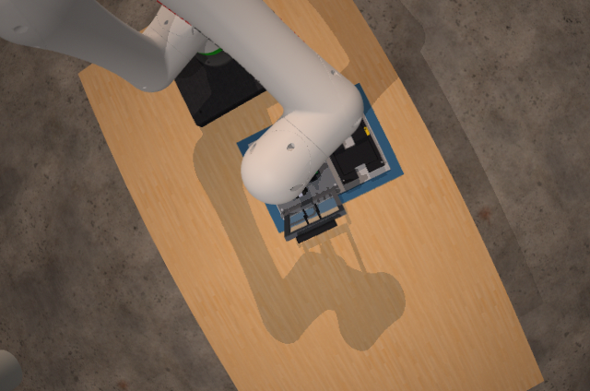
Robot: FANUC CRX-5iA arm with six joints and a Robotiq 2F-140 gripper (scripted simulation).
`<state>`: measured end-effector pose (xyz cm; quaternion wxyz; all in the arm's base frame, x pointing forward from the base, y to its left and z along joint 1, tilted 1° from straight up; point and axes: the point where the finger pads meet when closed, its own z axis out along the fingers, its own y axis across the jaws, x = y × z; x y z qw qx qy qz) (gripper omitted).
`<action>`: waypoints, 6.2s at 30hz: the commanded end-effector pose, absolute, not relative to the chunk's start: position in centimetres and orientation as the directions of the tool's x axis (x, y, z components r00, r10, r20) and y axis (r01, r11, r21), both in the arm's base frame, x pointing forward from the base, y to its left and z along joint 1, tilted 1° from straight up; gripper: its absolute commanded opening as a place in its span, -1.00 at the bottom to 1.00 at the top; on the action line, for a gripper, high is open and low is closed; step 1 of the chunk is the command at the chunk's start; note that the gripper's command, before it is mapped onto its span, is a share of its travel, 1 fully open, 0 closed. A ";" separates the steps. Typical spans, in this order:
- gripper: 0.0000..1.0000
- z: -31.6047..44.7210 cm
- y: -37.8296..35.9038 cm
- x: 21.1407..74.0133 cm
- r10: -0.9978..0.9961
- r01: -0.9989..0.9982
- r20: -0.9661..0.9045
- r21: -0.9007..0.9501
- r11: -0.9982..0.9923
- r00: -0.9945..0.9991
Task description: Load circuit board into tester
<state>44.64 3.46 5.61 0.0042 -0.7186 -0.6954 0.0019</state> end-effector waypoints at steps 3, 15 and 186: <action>-0.09 5.6 3.5 44.7 0.999 0.999 0.003 -0.008 -0.033 0.033; -0.09 5.6 3.5 44.7 0.999 0.999 0.003 -0.008 -0.033 0.033; 0.16 20.5 3.4 44.8 0.999 0.999 0.003 -0.008 -0.033 0.033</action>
